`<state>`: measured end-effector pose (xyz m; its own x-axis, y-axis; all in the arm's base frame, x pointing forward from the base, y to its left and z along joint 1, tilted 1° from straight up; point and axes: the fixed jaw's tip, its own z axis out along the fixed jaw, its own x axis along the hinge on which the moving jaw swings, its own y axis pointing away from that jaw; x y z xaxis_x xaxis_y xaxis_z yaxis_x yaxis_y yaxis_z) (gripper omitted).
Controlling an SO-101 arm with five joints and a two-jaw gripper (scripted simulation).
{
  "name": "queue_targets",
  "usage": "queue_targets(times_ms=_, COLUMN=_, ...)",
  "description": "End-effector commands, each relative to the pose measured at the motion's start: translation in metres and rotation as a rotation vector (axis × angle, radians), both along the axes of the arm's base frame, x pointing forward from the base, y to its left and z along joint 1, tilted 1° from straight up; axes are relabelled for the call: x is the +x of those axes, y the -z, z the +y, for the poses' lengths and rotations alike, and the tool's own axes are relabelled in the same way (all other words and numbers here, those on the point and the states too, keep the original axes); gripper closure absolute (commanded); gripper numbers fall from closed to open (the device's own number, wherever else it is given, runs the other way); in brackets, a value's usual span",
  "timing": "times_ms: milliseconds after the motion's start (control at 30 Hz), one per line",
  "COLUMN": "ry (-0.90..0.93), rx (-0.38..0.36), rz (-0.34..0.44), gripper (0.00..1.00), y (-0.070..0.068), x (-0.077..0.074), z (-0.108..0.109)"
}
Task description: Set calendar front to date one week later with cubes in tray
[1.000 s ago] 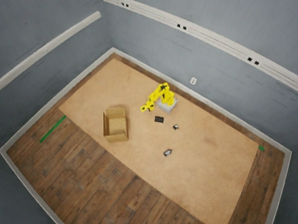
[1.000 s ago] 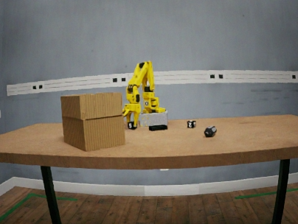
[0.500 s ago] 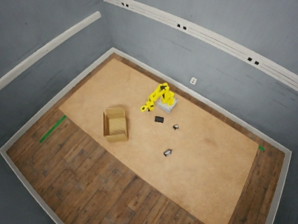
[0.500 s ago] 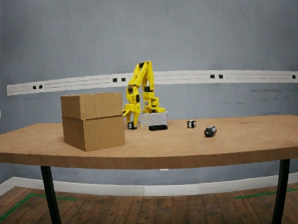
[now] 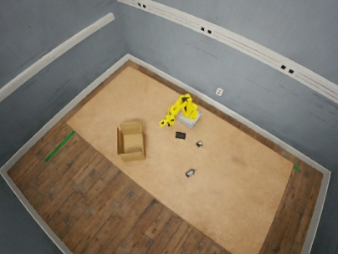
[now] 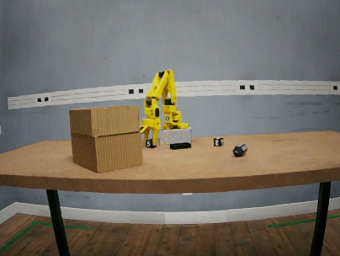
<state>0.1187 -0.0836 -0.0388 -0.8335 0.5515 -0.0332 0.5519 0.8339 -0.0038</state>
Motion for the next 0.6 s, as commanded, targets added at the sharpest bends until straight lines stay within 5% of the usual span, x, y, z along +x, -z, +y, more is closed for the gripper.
queue_targets(times_ms=0, ry=-0.006, rx=0.014, rz=0.016, gripper=0.82, y=0.0030, x=-0.0027, z=0.0045)
queue_targets(times_ms=567, ry=-0.006, rx=0.014, rz=0.016, gripper=0.67, y=0.0030, x=-0.0027, z=0.0045)
